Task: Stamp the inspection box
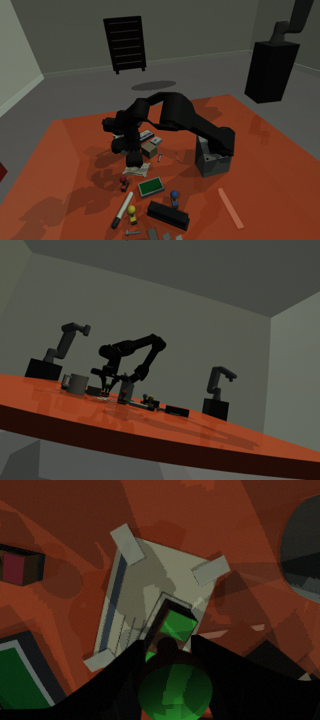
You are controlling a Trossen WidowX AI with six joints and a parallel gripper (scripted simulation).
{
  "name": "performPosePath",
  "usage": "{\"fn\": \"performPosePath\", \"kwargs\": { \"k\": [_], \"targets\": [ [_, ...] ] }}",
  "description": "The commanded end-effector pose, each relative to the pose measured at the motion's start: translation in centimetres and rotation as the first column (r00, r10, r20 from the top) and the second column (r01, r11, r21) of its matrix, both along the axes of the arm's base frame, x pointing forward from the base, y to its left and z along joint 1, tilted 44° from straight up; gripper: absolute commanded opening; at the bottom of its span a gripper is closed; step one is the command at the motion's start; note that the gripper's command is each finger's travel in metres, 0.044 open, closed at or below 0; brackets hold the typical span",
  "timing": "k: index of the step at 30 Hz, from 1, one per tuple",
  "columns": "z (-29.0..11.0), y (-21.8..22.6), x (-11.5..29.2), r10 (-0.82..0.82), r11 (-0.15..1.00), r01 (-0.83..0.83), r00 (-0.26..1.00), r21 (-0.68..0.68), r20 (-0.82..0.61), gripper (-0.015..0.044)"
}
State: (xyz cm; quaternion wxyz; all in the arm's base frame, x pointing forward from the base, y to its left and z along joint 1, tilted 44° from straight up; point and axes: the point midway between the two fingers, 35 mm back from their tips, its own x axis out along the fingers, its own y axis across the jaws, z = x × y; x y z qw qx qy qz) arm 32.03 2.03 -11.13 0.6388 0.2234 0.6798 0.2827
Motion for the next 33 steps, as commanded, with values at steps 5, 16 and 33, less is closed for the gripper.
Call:
{"fn": "performPosePath", "kwargs": {
  "k": [5,16,33],
  "targets": [
    [-0.44,0.42,-0.28,-0.003,1.000,0.003,1.000,0.005,-0.007,0.0000],
    [-0.51,0.49,-0.29,-0.003,1.000,0.004,1.000,0.005,-0.007,0.0000],
    [-0.74,0.71,-0.33,-0.003,1.000,0.004,1.000,0.005,-0.007,0.0000]
  ]
}}
